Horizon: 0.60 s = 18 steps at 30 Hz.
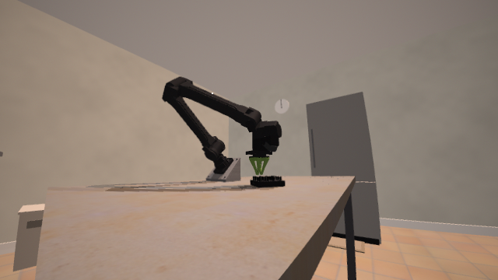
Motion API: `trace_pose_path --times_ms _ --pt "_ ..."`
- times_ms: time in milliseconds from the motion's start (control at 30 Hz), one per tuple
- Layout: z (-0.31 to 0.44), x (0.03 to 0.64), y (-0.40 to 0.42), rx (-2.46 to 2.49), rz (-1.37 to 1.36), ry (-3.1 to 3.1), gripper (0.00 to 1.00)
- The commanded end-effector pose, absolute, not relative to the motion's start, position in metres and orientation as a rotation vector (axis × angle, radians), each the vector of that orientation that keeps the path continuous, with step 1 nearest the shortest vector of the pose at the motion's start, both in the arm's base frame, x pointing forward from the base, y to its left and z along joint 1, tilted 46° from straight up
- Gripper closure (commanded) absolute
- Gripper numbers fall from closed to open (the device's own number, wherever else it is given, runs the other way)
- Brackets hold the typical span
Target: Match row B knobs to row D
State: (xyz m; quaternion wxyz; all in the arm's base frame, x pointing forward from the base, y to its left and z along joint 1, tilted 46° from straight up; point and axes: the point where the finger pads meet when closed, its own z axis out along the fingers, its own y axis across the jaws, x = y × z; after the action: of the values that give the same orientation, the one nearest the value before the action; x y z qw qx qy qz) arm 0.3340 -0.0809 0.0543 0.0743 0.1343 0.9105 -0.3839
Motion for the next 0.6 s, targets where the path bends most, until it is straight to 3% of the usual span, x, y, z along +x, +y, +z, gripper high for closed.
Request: trace_pose_path --times_ms 0,567 --pt "0.0689 0.3568 -0.0716 0.405 -1.111 2.683 0.81" --pt "0.0652 0.3535 -0.0735 0.399 -1.122 2.695 0.81"
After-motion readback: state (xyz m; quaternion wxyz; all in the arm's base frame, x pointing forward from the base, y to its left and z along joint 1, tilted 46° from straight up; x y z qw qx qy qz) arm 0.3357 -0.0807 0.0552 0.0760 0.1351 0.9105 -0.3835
